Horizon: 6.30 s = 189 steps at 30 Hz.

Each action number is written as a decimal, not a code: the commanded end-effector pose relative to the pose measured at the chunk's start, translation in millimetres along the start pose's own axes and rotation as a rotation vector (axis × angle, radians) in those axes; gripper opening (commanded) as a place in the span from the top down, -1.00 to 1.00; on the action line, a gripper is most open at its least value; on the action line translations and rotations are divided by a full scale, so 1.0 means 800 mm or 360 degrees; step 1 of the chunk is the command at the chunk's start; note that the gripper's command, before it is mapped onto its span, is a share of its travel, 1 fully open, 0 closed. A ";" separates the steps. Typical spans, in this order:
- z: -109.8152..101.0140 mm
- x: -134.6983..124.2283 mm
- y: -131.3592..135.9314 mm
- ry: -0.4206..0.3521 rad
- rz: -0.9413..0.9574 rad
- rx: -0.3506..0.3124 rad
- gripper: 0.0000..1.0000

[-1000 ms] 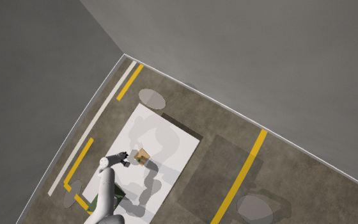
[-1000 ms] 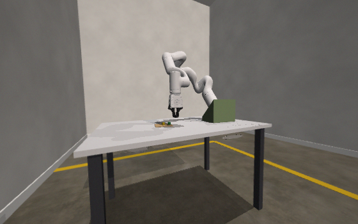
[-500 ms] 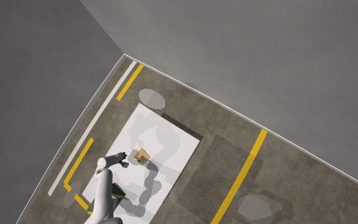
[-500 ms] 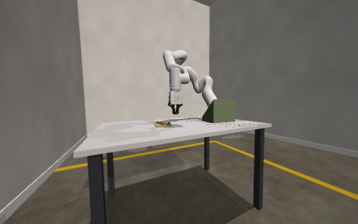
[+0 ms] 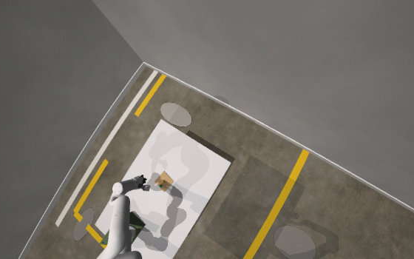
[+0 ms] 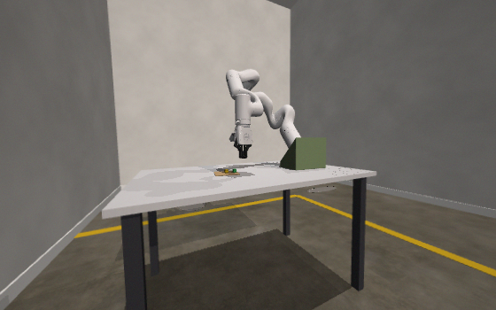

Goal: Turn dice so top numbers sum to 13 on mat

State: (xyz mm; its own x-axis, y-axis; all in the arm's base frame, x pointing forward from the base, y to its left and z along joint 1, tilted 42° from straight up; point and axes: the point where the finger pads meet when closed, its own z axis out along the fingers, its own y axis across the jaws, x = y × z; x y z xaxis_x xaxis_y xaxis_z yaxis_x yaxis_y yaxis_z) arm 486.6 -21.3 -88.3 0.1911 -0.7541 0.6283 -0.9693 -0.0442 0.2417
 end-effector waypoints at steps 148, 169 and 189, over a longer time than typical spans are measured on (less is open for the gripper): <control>0.105 -0.008 0.004 0.1373 -0.2095 0.1252 0.69; 0.105 -0.008 0.004 0.1373 -0.2095 0.1252 0.69; 0.106 -0.008 0.004 0.1373 -0.2095 0.1252 0.69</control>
State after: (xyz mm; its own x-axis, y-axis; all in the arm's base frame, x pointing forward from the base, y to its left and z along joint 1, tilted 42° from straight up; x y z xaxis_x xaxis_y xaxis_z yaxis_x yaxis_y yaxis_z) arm 468.4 -71.9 -154.2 0.6062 0.5590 0.5657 0.0950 -0.7571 0.6464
